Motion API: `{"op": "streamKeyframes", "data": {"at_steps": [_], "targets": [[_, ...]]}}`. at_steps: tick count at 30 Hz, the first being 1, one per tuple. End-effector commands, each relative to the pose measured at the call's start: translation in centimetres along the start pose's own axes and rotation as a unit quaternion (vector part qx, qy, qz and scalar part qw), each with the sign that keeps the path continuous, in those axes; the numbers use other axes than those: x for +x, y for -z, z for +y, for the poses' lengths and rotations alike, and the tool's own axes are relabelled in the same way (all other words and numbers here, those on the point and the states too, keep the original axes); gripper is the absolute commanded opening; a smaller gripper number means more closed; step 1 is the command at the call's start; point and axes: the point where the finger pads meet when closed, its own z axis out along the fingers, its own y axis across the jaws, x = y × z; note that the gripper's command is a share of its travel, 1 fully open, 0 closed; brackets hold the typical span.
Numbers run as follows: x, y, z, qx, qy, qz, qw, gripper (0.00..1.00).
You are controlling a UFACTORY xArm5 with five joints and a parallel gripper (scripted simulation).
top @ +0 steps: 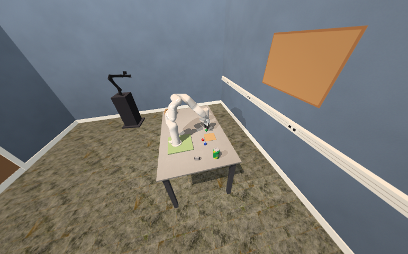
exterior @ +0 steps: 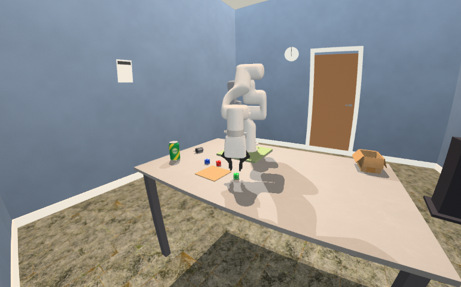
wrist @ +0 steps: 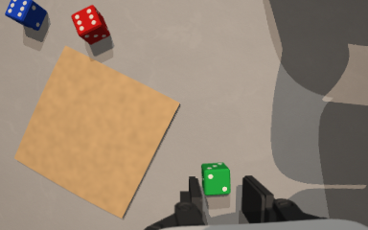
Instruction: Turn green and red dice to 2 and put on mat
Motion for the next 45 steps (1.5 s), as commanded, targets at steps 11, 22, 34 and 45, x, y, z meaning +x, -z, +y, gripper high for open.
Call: {"op": "streamKeyframes", "data": {"at_steps": [11,22,34,45], "targets": [[-0.19,-1.28,-0.02,0.0,0.0,-0.002,1.0,0.42],[-0.2,-1.43,-0.02,0.0,0.0,-0.002,1.0,0.42],[-0.2,-1.43,-0.02,0.0,0.0,-0.002,1.0,0.42],[-0.2,-1.43,-0.02,0.0,0.0,-0.002,1.0,0.42]]}}
